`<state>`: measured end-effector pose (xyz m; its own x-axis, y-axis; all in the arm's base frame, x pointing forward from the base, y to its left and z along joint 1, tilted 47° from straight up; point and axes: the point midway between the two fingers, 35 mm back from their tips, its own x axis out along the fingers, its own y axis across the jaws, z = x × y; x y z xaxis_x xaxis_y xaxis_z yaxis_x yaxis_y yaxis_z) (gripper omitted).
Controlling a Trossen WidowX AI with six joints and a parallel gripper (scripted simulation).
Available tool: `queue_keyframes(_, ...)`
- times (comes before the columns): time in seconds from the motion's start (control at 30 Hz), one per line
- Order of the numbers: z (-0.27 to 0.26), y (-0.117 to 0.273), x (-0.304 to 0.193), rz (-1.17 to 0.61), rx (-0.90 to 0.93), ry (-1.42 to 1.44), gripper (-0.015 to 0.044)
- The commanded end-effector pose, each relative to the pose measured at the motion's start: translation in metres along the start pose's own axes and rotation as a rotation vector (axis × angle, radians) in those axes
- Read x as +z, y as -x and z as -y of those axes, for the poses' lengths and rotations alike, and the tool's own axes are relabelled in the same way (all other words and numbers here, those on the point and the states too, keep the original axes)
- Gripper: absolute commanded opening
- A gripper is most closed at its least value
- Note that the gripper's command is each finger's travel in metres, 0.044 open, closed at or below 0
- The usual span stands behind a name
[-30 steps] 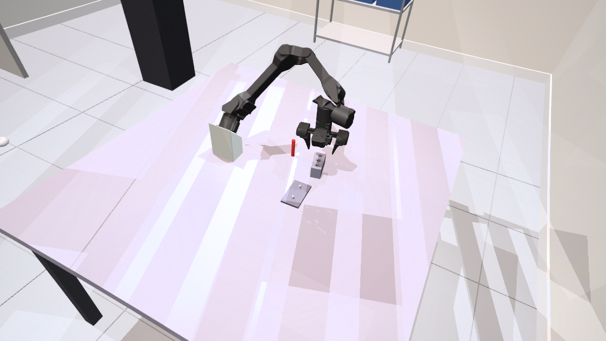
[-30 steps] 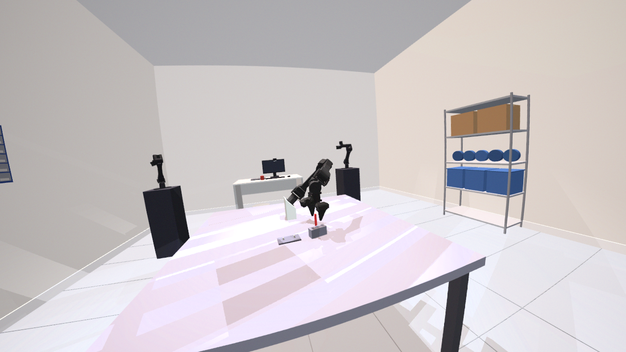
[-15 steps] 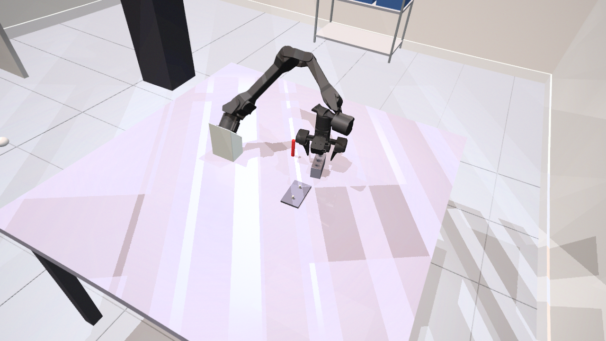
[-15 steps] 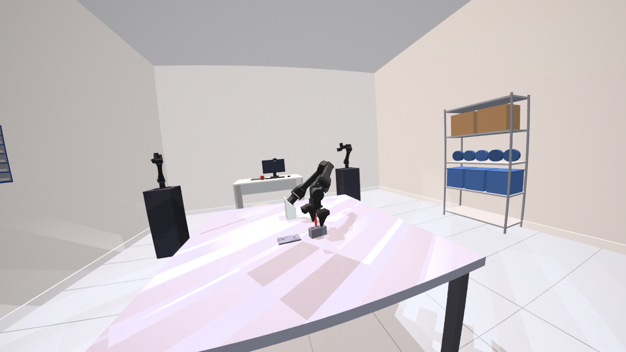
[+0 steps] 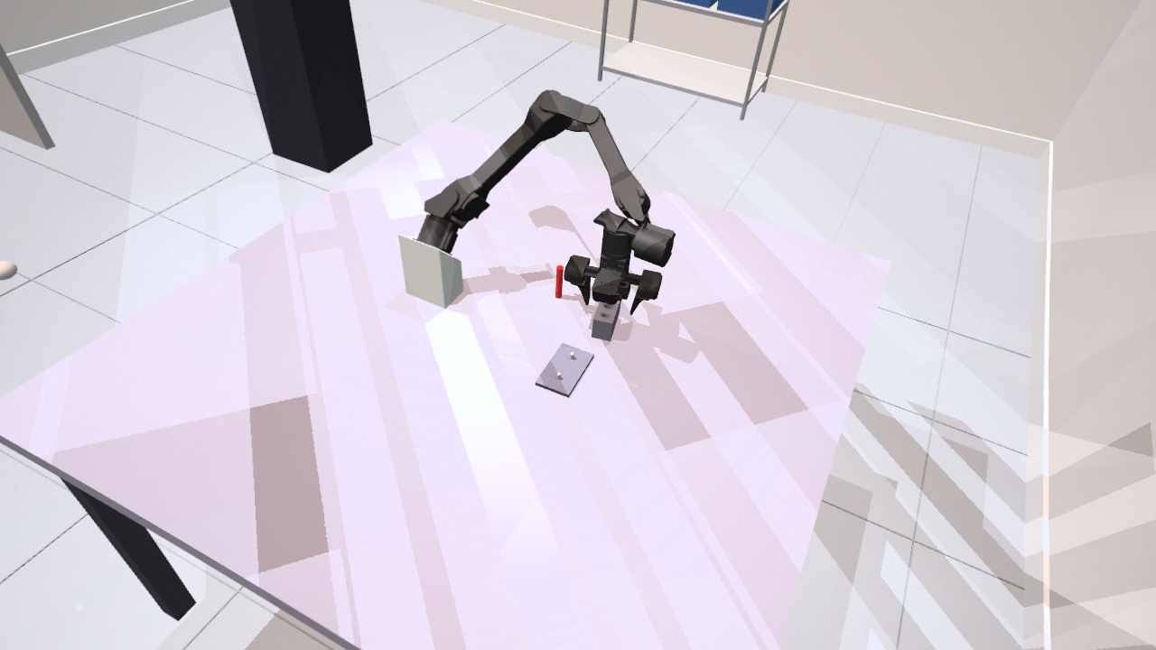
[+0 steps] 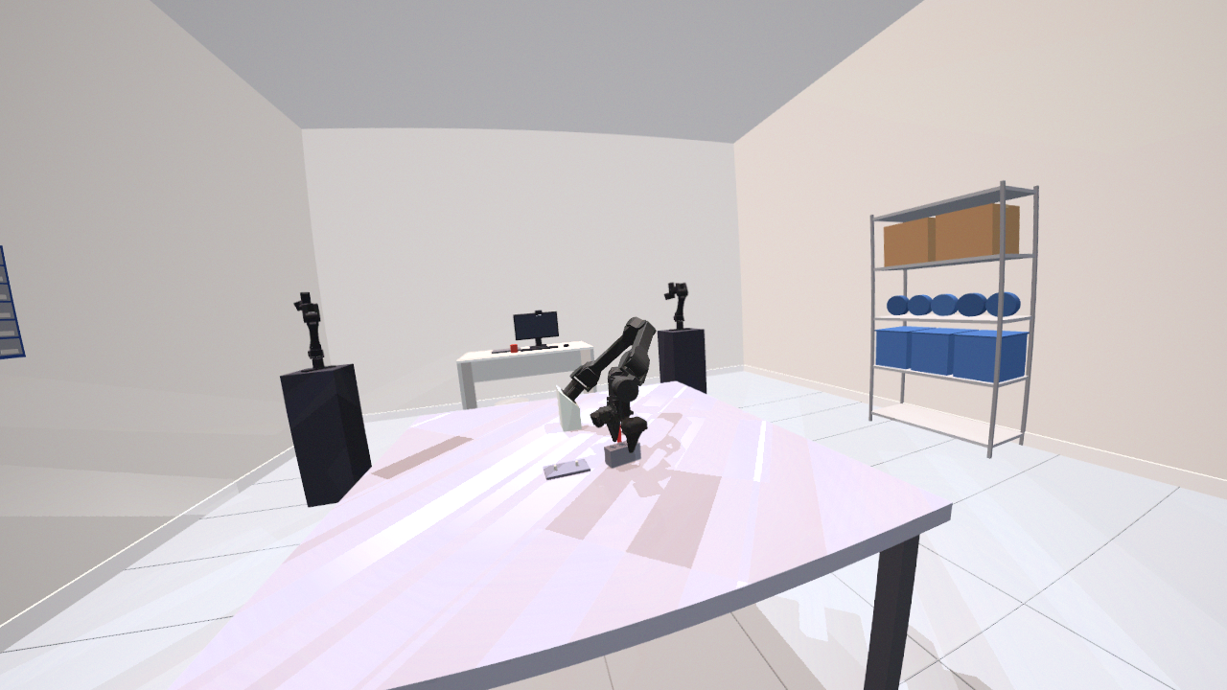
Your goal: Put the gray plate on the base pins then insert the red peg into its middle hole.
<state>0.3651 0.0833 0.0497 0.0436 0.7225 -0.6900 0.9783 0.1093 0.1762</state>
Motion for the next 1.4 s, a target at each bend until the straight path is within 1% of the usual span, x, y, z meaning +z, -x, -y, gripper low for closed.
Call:
queue_keyframes(0.0,0.002,-0.01,0.001,-0.007,-0.006,-0.009,0.044)
queue_keyframes(0.63,0.003,-0.037,-0.001,-0.01,-0.005,-0.009,0.044)
queue_keyframes(1.0,0.003,-0.037,-0.001,-0.01,-0.005,-0.009,0.0151)
queue_keyframes(1.23,0.003,-0.037,-0.001,-0.01,-0.005,-0.009,0.0105)
queue_keyframes(1.37,0.002,-0.033,0.0,-0.008,-0.005,-0.009,0.0)
